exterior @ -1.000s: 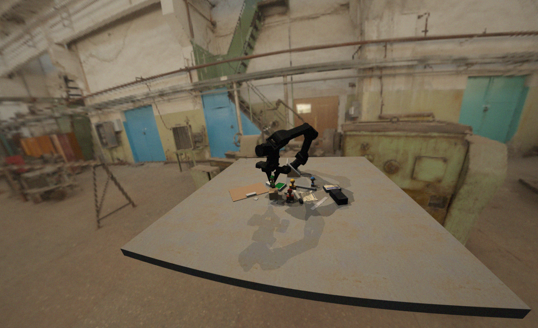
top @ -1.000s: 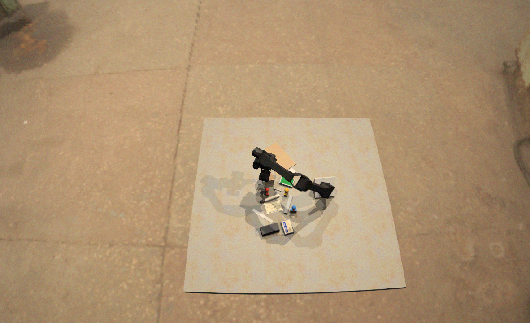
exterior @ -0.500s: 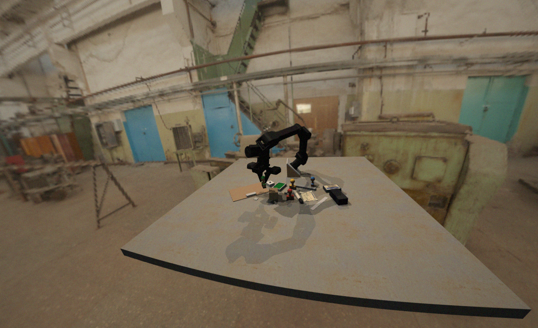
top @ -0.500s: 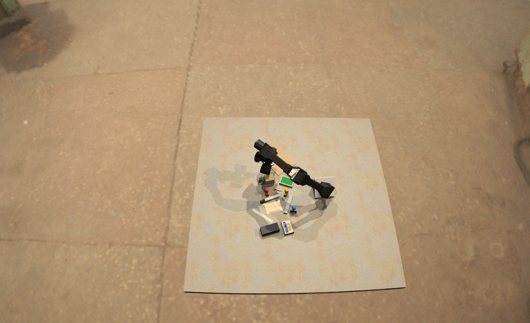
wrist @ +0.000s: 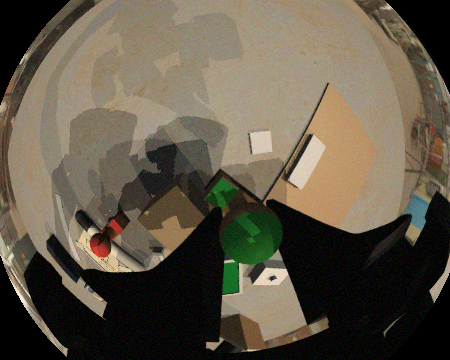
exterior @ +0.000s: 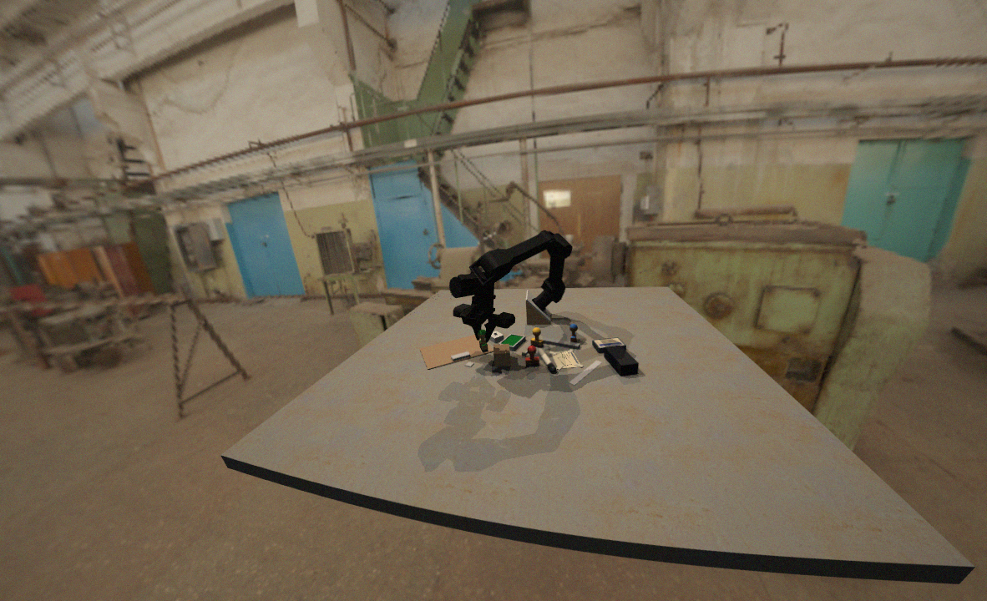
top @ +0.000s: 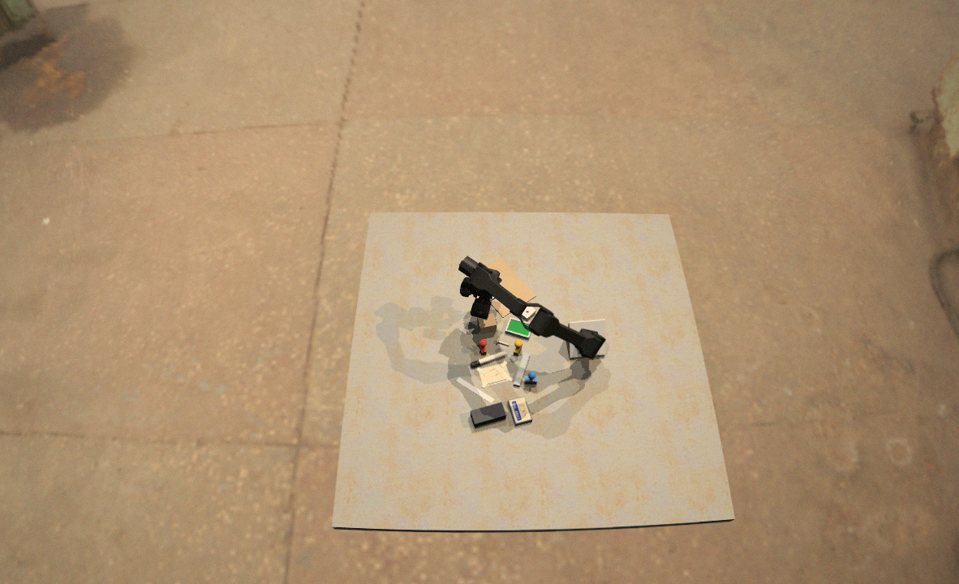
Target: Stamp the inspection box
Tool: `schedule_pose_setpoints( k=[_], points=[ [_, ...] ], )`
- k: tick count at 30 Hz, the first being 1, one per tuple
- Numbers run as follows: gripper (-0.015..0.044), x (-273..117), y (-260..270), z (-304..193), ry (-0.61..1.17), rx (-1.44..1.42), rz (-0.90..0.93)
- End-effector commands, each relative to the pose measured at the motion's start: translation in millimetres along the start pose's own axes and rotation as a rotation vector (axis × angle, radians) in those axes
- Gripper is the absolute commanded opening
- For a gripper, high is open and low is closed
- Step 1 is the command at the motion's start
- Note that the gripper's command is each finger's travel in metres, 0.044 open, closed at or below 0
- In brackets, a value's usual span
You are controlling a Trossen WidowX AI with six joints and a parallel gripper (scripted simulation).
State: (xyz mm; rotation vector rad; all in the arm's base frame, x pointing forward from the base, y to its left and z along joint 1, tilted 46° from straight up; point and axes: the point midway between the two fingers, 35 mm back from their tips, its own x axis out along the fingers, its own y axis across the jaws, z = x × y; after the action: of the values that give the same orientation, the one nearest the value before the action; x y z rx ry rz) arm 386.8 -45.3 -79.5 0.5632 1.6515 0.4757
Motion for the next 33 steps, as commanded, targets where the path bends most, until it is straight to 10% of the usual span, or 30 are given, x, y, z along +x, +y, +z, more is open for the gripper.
schedule_pose_setpoints(
  k=[1,27,33],
  points=[
    [0.0000,9.2,0.8,-1.0,0.002,0.007,0.007],
    [0.0000,45.2,5.3,-6.0,0.003,0.006,0.009],
    [0.0157,42.1,5.1,-5.3,0.003,0.000,0.003]
  ],
)
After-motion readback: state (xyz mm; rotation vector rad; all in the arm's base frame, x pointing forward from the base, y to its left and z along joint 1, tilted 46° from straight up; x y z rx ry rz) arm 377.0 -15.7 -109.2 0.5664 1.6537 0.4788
